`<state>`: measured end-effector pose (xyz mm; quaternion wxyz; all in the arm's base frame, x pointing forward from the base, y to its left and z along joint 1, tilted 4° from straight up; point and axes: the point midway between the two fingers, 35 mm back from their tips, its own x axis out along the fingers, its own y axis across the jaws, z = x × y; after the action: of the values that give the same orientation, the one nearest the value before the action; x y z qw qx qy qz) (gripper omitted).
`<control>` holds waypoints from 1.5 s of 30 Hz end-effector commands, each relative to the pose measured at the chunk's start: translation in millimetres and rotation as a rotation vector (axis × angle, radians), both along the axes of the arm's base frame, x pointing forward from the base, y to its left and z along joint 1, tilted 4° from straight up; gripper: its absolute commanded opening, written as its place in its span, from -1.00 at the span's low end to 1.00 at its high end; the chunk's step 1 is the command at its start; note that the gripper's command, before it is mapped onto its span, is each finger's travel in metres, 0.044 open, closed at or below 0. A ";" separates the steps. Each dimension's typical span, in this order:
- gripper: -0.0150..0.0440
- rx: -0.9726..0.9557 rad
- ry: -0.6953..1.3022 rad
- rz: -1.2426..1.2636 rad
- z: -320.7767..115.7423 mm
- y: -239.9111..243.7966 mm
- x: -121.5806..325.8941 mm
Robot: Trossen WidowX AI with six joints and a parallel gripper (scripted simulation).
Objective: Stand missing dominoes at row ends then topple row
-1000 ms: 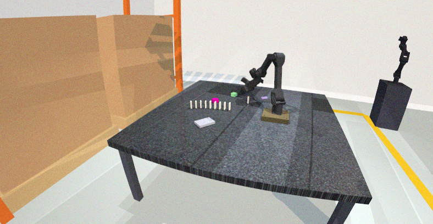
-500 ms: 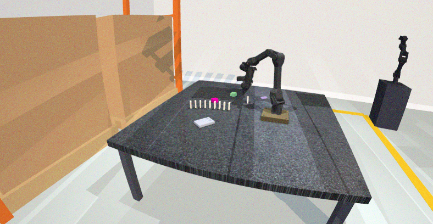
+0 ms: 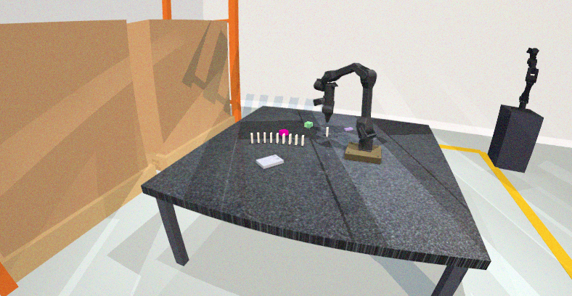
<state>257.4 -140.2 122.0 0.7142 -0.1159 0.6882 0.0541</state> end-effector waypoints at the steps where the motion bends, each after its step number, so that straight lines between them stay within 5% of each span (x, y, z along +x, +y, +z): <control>1: 1.00 0.001 0.016 0.005 -27.2 -2.0 -0.7; 20: 1.00 0.001 0.017 0.005 -70.3 -3.9 -1.3; 33: -0.13 0.001 0.017 0.005 -70.3 -3.9 -1.3; 45: -0.13 0.002 0.016 0.004 -48.4 -4.4 2.6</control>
<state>255.3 -143.0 55.3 0.7058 -0.1125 0.6969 0.0596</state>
